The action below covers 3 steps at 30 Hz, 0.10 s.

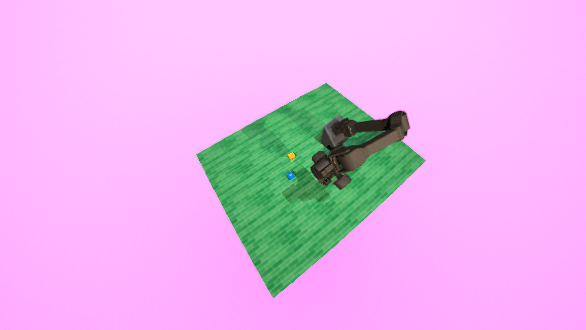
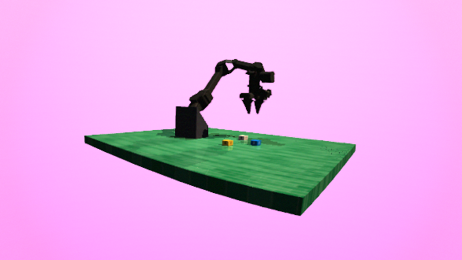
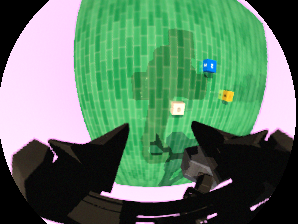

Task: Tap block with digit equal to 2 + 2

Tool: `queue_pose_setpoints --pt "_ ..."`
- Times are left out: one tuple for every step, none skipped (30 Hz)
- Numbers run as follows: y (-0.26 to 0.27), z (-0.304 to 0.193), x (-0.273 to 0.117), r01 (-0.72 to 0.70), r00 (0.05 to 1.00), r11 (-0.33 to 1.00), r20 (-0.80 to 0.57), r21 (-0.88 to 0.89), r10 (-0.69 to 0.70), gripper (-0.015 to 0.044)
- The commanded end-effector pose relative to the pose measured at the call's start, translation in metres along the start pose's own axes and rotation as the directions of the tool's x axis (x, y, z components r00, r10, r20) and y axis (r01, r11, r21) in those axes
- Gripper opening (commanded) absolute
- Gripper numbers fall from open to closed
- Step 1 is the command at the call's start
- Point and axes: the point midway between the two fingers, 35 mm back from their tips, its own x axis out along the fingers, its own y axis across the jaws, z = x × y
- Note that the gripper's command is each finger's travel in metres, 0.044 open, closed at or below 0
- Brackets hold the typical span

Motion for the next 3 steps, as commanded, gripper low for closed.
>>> queue_pose_setpoints --pt "0.0084 -0.0067 -0.0026 -0.007 1.000 1.000 -0.006 0.018 0.008 0.0400" --pt "0.0084 -0.0067 -0.0026 -0.007 1.000 1.000 -0.006 0.018 0.008 0.0400" --pt "0.0084 -0.0067 -0.0026 -0.007 1.000 1.000 -0.006 0.018 0.008 0.0400"
